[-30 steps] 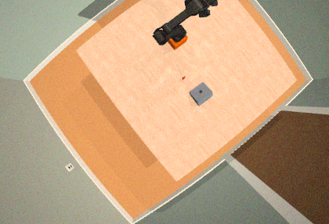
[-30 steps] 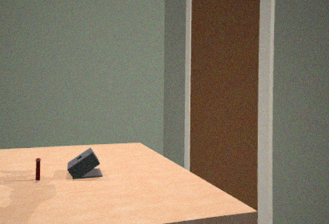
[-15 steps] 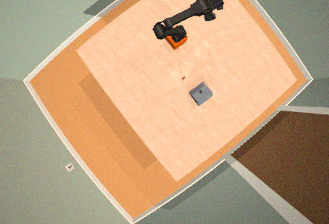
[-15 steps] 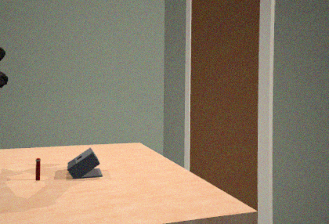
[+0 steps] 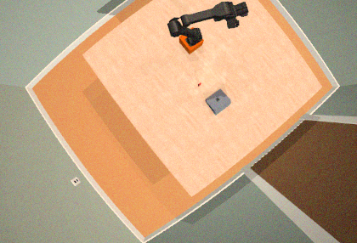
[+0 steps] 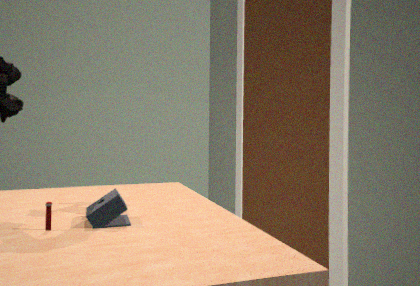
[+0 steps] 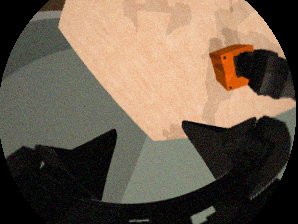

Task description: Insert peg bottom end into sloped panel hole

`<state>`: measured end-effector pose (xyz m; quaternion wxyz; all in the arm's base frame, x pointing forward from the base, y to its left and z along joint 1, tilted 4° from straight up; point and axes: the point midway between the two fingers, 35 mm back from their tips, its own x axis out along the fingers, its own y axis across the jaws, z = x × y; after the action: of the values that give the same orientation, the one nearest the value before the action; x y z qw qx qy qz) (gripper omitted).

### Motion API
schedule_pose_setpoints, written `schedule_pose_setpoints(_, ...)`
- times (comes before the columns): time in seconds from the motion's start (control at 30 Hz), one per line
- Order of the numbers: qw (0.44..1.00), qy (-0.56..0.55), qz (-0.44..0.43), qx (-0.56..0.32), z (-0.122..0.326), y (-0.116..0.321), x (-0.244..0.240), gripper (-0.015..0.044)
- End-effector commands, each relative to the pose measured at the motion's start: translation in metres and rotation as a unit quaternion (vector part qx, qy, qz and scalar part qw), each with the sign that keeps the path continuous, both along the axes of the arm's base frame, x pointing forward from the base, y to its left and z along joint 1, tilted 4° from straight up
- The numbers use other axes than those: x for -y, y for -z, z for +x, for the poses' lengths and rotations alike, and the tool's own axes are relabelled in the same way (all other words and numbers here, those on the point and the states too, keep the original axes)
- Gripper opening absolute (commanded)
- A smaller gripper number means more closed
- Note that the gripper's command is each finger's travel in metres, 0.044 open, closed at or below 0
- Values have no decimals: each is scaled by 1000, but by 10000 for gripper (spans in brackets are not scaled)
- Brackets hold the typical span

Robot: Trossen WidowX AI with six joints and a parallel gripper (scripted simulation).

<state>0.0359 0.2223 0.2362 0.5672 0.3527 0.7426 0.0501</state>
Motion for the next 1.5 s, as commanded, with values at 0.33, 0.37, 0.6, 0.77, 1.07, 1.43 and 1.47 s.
schedule_pose_setpoints(0.33,998,16,-21,58,48,14,2,440)
schedule_pose_setpoints(0.37,998,18,-23,62,52,15,3,440)
schedule_pose_setpoints(0.6,995,23,-36,86,75,22,8,440)
schedule_pose_setpoints(0.77,993,24,-47,102,92,27,13,440)
schedule_pose_setpoints(1.07,989,25,-72,129,122,38,25,440)
schedule_pose_setpoints(1.43,982,23,-104,156,157,51,46,440)
schedule_pose_setpoints(1.47,981,22,-107,158,160,53,48,440)
